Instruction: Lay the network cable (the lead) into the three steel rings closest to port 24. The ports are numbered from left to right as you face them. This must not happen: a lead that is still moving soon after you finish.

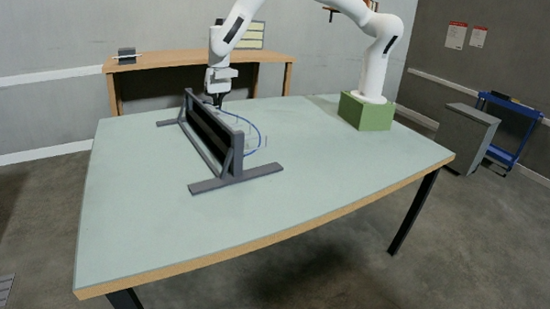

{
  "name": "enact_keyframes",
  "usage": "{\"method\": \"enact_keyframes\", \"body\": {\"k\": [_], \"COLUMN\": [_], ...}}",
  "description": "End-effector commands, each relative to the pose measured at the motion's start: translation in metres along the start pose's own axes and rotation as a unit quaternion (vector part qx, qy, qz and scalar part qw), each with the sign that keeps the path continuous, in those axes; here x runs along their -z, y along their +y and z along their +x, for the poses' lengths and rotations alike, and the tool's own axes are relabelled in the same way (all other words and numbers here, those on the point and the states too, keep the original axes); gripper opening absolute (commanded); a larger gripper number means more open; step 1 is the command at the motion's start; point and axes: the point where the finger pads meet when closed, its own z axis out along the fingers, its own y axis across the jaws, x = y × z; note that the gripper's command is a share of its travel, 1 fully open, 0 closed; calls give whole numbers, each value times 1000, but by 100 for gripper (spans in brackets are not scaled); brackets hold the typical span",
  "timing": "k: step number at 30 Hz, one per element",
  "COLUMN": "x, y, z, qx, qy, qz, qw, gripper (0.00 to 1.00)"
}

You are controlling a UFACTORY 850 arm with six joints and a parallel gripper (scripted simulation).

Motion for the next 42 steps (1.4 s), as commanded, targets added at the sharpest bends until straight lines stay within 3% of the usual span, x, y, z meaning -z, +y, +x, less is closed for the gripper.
{"method": "enact_keyframes", "body": {"k": [1, 21, 42], "x": [0, 0, 0], "y": [1, 4, 31], "z": [0, 0, 0], "qx": [0, 0, 0], "qy": [0, 0, 0], "qz": [-1, -1, -1], "qw": [1000, 1000, 1000], "gripper": [0, 0, 0]}}
